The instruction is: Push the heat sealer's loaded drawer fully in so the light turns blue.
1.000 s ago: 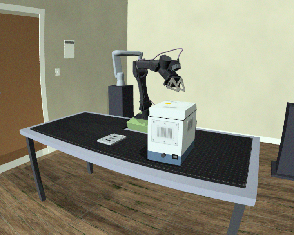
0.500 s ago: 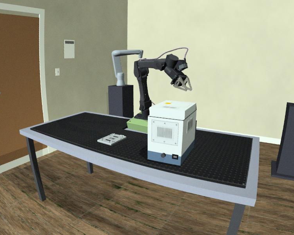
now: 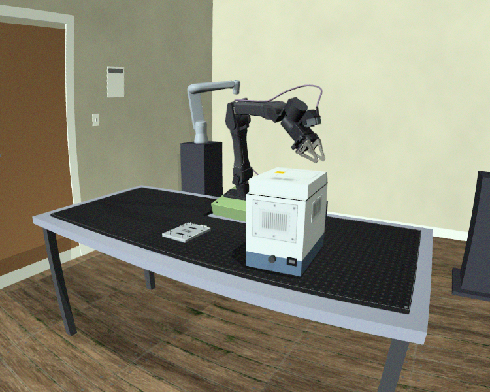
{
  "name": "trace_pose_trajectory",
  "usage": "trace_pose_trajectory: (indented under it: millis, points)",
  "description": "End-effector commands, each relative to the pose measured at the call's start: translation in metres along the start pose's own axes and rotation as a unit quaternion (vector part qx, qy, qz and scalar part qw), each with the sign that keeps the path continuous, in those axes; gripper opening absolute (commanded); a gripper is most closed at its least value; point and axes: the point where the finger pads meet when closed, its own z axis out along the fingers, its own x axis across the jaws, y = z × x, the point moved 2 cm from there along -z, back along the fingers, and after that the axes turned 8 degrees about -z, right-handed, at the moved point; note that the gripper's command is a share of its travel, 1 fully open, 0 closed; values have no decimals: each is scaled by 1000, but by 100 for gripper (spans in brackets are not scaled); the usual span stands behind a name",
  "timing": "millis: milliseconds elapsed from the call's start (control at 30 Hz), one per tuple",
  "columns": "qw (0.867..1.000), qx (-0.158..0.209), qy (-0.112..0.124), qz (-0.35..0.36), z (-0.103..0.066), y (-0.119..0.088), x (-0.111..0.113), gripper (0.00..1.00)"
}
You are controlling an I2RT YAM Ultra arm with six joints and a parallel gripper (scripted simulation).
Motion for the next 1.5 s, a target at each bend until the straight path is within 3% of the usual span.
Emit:
trace_pose_trajectory:
  millis: [0,133,267,533,567,600,700,733,767,833,867,1000,1033,1067,1133,1200,1300,1333,1400,1467]
  points:
    - [1000,5,25,2,3,9,14,45]
    - [997,39,59,-1,9,3,25,45]
    - [998,37,58,-1,4,-2,32,45]
    - [998,33,48,0,19,-15,55,45]
    - [996,61,58,-1,34,-26,62,45]
    - [995,65,72,0,28,-18,63,45]
    - [990,104,95,-2,30,-26,69,45]
    - [990,104,95,-2,30,-28,72,45]
    - [992,90,91,-1,19,-26,71,45]
    - [992,90,91,-1,19,-26,71,45]
    - [990,107,95,-3,24,-41,78,45]
    - [992,97,85,-2,29,-49,84,45]
    - [984,139,109,-5,39,-65,95,45]
    - [985,133,111,-4,35,-52,91,45]
    - [980,158,124,-5,35,-58,96,45]
    - [979,161,125,-5,27,-71,101,45]
    - [981,149,120,-4,30,-76,106,45]
    - [975,176,132,-6,27,-84,110,45]
    - [975,176,132,-6,27,-84,110,45]
    - [968,202,146,-7,35,-82,113,45]
